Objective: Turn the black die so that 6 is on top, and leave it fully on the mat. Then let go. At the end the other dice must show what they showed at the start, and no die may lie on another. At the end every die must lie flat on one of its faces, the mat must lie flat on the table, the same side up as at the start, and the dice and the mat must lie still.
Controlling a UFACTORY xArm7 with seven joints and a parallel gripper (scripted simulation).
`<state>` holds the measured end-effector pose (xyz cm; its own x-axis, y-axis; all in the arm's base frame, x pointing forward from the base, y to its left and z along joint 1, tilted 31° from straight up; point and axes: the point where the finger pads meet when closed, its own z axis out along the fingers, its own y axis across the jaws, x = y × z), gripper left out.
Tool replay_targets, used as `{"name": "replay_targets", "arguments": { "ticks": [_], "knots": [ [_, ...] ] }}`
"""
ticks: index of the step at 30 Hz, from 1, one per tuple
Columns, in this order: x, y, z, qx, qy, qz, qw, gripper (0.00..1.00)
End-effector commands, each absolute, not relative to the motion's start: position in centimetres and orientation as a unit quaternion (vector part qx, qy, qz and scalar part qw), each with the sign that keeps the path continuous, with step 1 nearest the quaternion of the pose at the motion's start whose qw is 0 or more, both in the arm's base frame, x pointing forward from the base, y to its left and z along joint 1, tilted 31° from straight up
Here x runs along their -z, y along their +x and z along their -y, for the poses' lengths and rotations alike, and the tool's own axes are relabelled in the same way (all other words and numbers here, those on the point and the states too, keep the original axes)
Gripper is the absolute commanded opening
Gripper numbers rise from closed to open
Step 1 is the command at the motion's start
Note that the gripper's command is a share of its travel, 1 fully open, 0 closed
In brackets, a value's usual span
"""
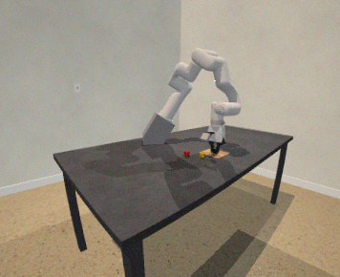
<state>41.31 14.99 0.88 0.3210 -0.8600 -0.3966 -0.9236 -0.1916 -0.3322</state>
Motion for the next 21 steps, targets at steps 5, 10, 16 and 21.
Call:
{"name": "replay_targets", "arguments": {
  "ticks": [5,10,16,21],
  "knots": [
    [-0.94,41.40,-14.92,-0.060,-0.769,-0.580,0.262,0.29],
    [-0.94,41.40,-14.92,-0.060,-0.769,-0.580,0.262,0.37],
    [-0.94,41.40,-14.92,-0.060,-0.769,-0.580,0.262,0.42],
    [-0.94,41.40,-14.92,-0.060,-0.769,-0.580,0.262,0.42]
  ]
}}
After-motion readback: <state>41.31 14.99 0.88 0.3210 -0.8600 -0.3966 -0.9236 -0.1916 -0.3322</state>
